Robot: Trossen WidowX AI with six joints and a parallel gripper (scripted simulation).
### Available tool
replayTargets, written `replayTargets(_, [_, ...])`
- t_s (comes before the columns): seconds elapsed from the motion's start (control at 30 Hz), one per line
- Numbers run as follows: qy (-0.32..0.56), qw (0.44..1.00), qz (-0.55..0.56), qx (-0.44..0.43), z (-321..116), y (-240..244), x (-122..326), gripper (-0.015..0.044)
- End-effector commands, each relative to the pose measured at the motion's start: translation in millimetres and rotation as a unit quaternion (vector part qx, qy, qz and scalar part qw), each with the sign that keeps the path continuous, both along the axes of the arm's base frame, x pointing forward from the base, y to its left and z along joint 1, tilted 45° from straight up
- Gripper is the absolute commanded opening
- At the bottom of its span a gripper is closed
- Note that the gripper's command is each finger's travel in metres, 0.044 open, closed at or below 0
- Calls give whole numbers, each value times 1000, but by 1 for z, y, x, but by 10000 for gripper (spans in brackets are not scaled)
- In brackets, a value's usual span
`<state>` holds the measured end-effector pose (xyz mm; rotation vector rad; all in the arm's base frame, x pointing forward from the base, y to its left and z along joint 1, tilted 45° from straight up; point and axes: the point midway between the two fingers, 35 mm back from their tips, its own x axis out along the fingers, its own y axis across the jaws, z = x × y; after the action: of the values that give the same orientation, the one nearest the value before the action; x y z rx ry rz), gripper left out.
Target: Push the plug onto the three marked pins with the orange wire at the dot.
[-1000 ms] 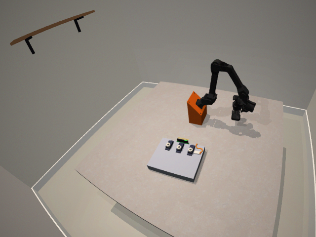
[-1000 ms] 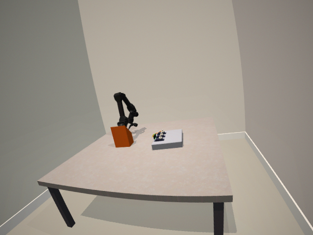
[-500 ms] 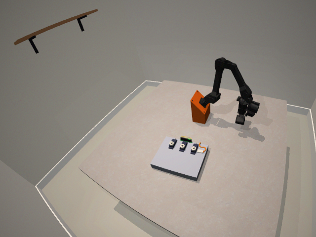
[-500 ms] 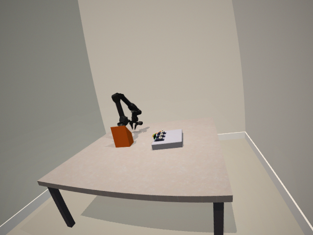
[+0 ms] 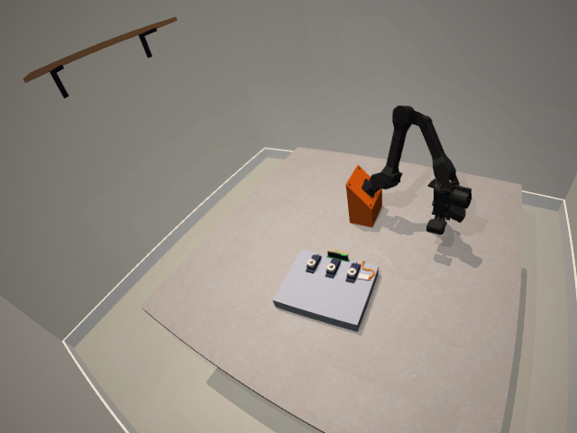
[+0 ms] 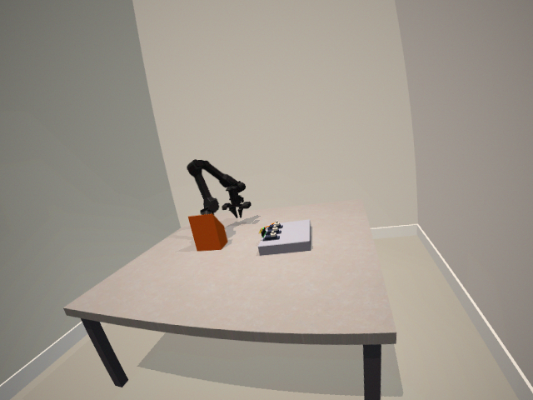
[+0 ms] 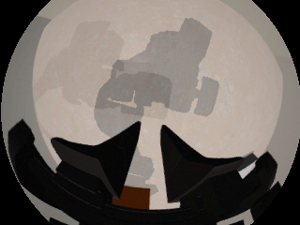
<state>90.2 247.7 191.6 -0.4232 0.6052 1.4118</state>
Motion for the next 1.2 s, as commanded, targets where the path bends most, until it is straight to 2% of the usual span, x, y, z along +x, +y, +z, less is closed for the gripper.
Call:
replayTargets(0.0, [-12,999,-41,16,6,-3,19,115])
replayTargets(0.6, [-73,973,-205,75,32,-28,99,115])
replayTargets(1.17, [-136,917,-354,124,62,-79,162,115])
